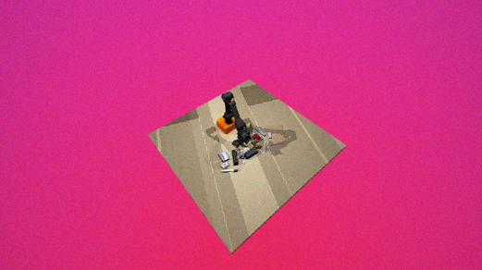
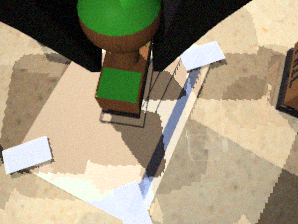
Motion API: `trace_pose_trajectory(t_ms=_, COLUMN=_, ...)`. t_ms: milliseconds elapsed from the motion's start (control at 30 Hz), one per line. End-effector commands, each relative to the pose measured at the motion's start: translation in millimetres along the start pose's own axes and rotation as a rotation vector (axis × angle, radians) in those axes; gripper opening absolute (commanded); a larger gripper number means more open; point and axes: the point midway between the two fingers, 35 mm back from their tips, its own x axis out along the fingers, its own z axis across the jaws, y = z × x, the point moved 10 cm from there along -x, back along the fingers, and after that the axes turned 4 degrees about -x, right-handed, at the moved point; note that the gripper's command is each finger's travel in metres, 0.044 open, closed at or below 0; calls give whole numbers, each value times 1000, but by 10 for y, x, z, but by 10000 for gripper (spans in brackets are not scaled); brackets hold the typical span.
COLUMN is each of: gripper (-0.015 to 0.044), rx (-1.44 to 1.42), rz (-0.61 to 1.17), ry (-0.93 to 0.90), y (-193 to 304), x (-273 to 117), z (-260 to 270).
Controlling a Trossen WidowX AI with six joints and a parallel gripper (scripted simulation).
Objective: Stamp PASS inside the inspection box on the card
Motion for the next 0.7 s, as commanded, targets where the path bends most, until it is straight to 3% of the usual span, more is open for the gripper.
trace_pose_trajectory(t_ms=0, gripper=0, rx=-5, rz=-2, ry=-1, y=1, x=13, z=0)
trace_pose_trajectory(t_ms=667, gripper=0, rx=-5, rz=-2, ry=-1, y=1, x=53, z=0)
